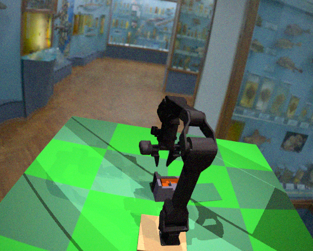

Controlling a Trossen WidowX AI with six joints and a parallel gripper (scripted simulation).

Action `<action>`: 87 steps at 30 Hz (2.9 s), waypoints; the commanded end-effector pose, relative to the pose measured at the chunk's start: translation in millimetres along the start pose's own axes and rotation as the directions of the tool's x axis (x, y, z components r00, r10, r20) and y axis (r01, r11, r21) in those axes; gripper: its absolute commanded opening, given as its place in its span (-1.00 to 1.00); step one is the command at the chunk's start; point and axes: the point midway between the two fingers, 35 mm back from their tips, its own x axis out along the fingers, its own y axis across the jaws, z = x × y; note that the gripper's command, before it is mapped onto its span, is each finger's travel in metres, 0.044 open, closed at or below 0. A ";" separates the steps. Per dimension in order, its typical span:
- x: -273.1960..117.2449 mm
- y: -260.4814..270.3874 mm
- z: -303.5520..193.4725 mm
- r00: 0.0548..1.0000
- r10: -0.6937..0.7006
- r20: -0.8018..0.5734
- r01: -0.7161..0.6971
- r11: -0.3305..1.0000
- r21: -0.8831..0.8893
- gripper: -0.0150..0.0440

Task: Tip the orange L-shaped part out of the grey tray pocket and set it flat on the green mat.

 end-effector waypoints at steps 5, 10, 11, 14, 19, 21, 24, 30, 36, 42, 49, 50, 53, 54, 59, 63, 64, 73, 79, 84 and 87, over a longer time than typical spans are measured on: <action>48.6 1.9 1.2 1.000 0.009 -0.016 -0.009 1.000 0.008 0.12; 75.5 2.2 -1.9 1.000 0.009 -0.016 -0.009 1.000 0.008 0.12; 75.5 2.2 -1.9 1.000 0.009 -0.016 -0.009 1.000 0.008 0.12; 75.5 2.2 -1.9 1.000 0.009 -0.016 -0.009 1.000 0.008 0.12; 75.5 2.2 -1.9 1.000 0.009 -0.016 -0.009 1.000 0.008 0.12; 75.8 2.2 -1.8 1.000 0.009 -0.016 -0.009 1.000 0.008 0.12; 78.2 2.2 -1.7 1.000 0.009 -0.016 -0.009 1.000 0.008 0.12; 87.8 2.3 -1.5 1.000 0.009 -0.016 -0.009 1.000 0.008 0.12; 97.8 2.4 -1.6 1.000 0.009 -0.016 -0.009 1.000 0.008 0.12; 107.7 2.5 -2.2 1.000 0.009 -0.016 -0.009 1.000 0.008 0.12; 111.7 2.5 -2.6 1.000 0.009 -0.016 -0.009 1.000 0.008 0.12; 111.7 2.5 -2.6 1.000 0.009 -0.016 -0.009 1.000 0.008 0.12; 111.7 2.5 -2.6 1.000 0.009 -0.016 -0.009 1.000 0.008 0.12; 111.7 2.5 -2.6 1.000 0.009 -0.016 -0.009 1.000 0.008 0.12; 111.7 2.5 -2.6 1.000 0.009 -0.016 -0.009 1.000 0.008 0.12; 111.7 2.5 -2.6 1.000 0.009 -0.016 -0.009 1.000 0.008 0.12; 111.7 2.5 -2.6 1.000 0.009 -0.016 -0.009 1.000 0.008 0.12; 109.3 4.3 -1.4 1.000 0.017 -0.006 -0.017 1.000 0.001 0.12; 104.2 8.7 -1.6 1.000 0.014 -0.010 -0.014 1.000 0.004 0.12; 97.2 14.6 -2.2 1.000 0.010 -0.016 -0.010 1.000 0.008 0.12; 95.0 14.3 -1.7 1.000 0.010 -0.016 -0.010 1.000 0.008 0.12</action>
